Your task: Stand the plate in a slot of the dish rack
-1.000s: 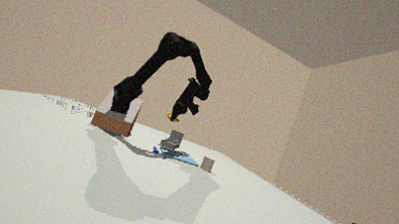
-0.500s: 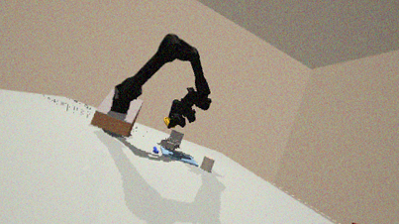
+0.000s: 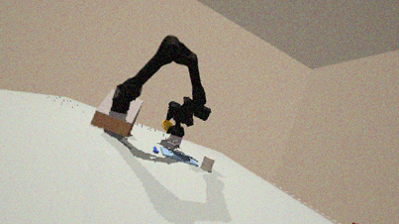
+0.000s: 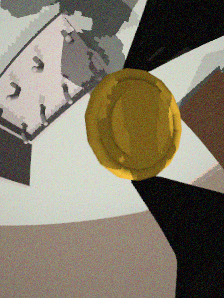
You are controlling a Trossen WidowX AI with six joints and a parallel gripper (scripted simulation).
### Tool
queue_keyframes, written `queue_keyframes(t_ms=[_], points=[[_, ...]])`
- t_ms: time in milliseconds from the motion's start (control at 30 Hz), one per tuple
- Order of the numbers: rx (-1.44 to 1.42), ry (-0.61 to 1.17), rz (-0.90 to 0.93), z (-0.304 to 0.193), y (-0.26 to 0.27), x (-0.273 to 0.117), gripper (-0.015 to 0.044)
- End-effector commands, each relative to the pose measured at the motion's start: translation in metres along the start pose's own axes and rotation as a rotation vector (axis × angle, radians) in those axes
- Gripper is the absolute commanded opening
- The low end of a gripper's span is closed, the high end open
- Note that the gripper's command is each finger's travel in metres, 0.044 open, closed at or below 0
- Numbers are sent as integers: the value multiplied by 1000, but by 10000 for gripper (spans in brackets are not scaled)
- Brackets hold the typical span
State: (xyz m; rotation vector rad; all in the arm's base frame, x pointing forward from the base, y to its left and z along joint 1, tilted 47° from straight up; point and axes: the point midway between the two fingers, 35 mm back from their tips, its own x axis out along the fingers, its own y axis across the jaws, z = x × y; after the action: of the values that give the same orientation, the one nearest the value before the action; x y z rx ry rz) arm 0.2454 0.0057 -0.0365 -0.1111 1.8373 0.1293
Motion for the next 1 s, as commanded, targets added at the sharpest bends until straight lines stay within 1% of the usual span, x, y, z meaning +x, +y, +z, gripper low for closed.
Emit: queue_keyframes(t_ms=[0,500,967], points=[[-80,-41,58,0,-2,4,0],[-372,-258,206,3,-15,14,0],[-645,-527,225,4,-29,15,0]])
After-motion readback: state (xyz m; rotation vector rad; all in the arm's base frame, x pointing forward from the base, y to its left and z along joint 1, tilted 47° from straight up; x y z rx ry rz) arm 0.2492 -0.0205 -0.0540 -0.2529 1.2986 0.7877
